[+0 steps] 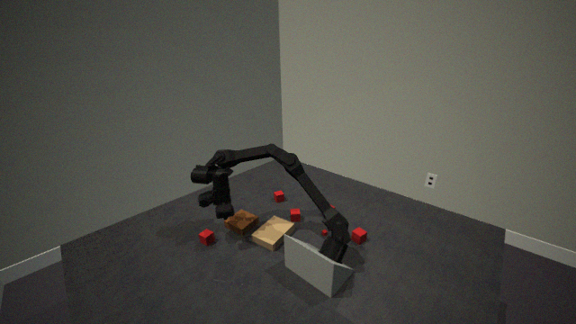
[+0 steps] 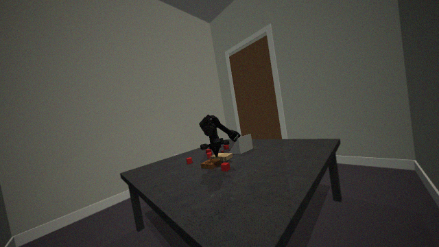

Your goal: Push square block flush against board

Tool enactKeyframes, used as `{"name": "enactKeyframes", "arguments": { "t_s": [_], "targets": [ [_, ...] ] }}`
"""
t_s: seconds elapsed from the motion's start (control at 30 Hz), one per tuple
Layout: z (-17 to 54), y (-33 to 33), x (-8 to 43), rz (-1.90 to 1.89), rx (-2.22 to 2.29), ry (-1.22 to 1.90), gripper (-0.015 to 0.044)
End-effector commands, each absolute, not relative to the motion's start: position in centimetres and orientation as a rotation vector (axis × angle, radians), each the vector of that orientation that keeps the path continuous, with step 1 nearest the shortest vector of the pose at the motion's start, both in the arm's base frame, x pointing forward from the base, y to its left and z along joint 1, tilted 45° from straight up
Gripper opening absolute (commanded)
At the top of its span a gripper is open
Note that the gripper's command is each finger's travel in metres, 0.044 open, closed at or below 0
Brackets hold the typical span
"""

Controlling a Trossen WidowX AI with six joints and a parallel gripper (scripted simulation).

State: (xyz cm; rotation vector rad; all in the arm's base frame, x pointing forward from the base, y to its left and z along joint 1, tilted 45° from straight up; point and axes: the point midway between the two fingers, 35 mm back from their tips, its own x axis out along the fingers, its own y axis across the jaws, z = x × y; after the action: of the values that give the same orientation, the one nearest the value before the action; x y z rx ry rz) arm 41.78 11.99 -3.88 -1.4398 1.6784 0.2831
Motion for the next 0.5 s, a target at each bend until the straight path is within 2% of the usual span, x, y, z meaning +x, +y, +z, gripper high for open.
{"name": "enactKeyframes", "arguments": {
  "t_s": [0.0, 0.47],
  "targets": [
    [-3.5, 11.1, 41.9, 0.171, -1.347, 1.675, 0.0],
    [-1.5, 9.1, 42.6, -0.224, -0.979, 1.588, 0.0]
  ]
}}
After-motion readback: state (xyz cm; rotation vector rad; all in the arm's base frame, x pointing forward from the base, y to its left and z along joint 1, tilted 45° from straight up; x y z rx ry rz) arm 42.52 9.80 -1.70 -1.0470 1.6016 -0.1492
